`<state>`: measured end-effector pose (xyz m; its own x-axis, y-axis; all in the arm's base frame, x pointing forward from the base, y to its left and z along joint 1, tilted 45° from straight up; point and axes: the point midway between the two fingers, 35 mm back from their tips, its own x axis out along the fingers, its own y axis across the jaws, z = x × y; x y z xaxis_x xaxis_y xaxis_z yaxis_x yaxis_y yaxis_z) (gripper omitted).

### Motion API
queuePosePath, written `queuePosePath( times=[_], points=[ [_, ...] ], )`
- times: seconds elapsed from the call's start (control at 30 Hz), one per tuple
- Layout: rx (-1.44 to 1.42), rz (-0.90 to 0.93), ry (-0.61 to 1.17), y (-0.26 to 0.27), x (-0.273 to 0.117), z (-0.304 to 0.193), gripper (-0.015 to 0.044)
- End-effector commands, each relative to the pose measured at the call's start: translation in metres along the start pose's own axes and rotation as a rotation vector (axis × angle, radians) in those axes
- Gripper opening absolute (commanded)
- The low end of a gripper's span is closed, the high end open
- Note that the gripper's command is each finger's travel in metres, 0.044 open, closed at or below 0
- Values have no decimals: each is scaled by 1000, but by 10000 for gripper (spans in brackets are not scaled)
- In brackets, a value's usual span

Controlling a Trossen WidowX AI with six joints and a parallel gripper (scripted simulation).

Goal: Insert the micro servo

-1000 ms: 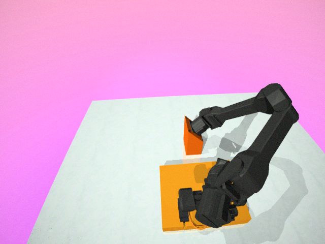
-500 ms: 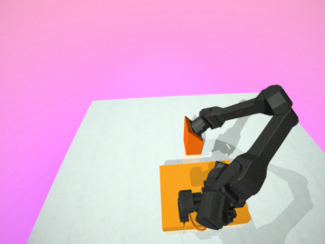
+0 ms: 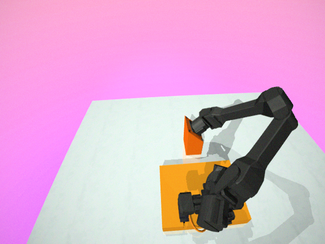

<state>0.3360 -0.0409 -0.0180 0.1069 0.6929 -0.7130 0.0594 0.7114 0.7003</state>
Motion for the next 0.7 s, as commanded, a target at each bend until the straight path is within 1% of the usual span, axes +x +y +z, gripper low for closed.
queuePosePath(
  times=[0.0, 0.3, 0.53, 0.67],
  points=[
    [7, 3, -4, 0, 4, 0, 0],
    [7, 4, -4, 0, 12, 0, 0],
    [7, 4, -4, 0, 10, 0, 184],
    [7, 3, -4, -1, 3, 0, 187]
  ],
)
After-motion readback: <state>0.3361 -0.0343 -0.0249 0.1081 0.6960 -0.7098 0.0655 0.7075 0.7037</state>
